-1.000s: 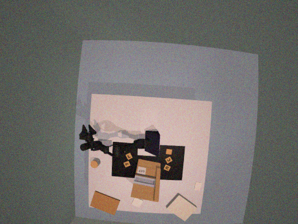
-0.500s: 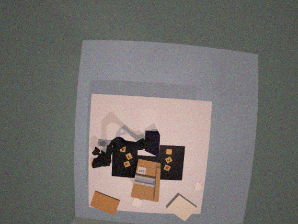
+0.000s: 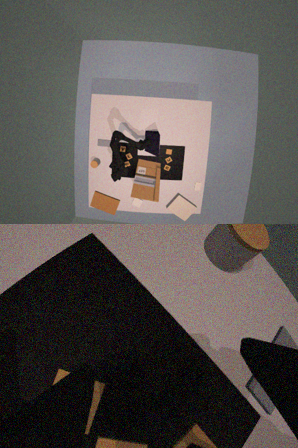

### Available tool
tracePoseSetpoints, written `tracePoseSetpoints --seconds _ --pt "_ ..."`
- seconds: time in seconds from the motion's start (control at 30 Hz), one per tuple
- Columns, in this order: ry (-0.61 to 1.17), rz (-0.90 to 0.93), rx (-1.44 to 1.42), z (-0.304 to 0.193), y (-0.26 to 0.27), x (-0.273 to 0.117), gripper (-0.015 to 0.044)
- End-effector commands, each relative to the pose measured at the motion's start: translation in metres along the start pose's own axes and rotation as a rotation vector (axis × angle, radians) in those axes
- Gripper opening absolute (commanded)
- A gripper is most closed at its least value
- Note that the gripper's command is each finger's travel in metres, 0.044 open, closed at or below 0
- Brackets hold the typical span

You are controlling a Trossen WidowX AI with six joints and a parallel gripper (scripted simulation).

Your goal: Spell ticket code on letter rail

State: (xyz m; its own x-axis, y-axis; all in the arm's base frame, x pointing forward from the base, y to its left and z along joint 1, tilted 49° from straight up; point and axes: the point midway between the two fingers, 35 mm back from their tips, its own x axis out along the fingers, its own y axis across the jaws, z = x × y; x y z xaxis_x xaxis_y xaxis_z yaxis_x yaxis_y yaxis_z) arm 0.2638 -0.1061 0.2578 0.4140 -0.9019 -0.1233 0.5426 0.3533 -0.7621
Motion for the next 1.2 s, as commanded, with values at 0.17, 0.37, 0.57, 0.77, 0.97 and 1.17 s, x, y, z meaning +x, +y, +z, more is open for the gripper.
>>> tracePoseSetpoints --seconds 0.17,0.37,0.57,0.77,0.97,1.17 --pt "-0.242 0.29 -0.109 -0.03 0.08 -0.086 0.044" --pt "-0.417 0.462 -0.197 -0.068 0.113 -0.136 0.044" --pt "-0.581 0.596 -0.279 -0.107 0.13 -0.167 0.044" --pt "-0.586 0.599 -0.282 -0.108 0.131 -0.168 0.044" --pt "-0.586 0.599 -0.282 -0.108 0.131 -0.168 0.044" --pt "-0.623 0.63 -0.486 -0.089 0.135 -0.191 0.044"
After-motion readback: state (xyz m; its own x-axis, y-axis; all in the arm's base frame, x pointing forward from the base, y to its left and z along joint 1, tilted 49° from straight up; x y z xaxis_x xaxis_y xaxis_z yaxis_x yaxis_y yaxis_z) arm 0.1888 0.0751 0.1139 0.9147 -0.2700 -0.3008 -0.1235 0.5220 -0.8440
